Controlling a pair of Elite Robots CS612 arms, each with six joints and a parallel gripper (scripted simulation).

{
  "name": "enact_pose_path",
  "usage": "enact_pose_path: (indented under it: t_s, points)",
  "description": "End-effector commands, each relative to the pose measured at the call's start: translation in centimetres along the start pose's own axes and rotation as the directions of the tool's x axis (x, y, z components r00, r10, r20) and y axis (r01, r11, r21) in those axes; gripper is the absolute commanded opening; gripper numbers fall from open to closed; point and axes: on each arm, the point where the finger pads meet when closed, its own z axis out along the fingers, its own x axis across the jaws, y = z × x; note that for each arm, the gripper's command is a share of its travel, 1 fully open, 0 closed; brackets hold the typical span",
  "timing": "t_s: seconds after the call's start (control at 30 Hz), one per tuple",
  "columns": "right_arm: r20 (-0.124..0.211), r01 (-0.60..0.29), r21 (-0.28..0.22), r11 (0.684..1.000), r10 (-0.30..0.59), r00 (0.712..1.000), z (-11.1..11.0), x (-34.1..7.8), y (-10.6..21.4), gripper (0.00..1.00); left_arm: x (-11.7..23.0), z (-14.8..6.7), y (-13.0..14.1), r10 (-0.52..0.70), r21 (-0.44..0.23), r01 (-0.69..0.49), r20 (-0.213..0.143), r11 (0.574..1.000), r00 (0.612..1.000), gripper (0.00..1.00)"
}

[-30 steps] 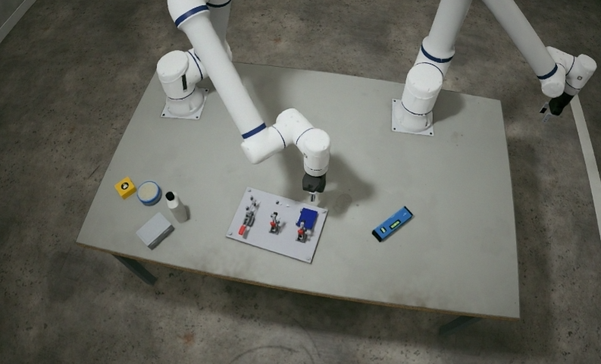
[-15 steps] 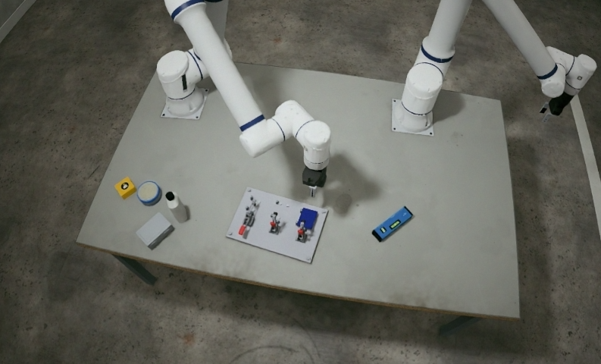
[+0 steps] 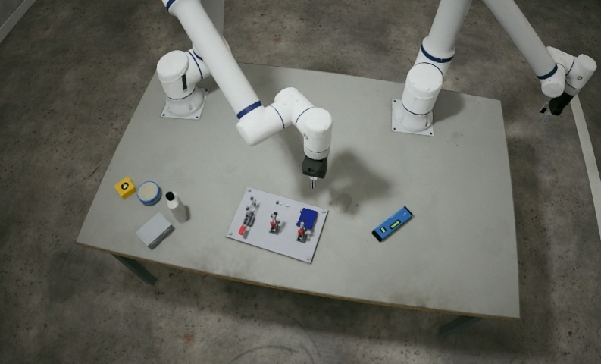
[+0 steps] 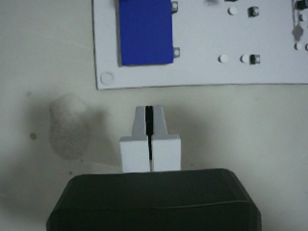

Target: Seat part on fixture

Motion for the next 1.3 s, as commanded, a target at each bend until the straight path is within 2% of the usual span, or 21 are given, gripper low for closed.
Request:
enact_pose_path:
  t_s: [0.0,0.17,1.27]
  points:
    - [0.001,0.000,0.001,1.000,0.000,1.000,-1.80,-0.04,-0.04,0.00,-0.02,-0.09,0.07,0.000,-0.002,0.000,0.000,1.000,1.000,1.00]
    - [0.001,0.000,0.001,1.000,0.000,1.000,-2.32,-0.04,-0.04,0.00,-0.02,-0.09,0.07,0.000,-0.002,0.000,0.000,1.000,1.000,1.00]
    - [0.001,0.000,0.001,1.000,0.000,1.000,-2.37,-0.04,-0.04,0.00,-0.02,-0.09,0.07,0.000,-0.002,0.000,0.000,1.000,1.000,1.00]
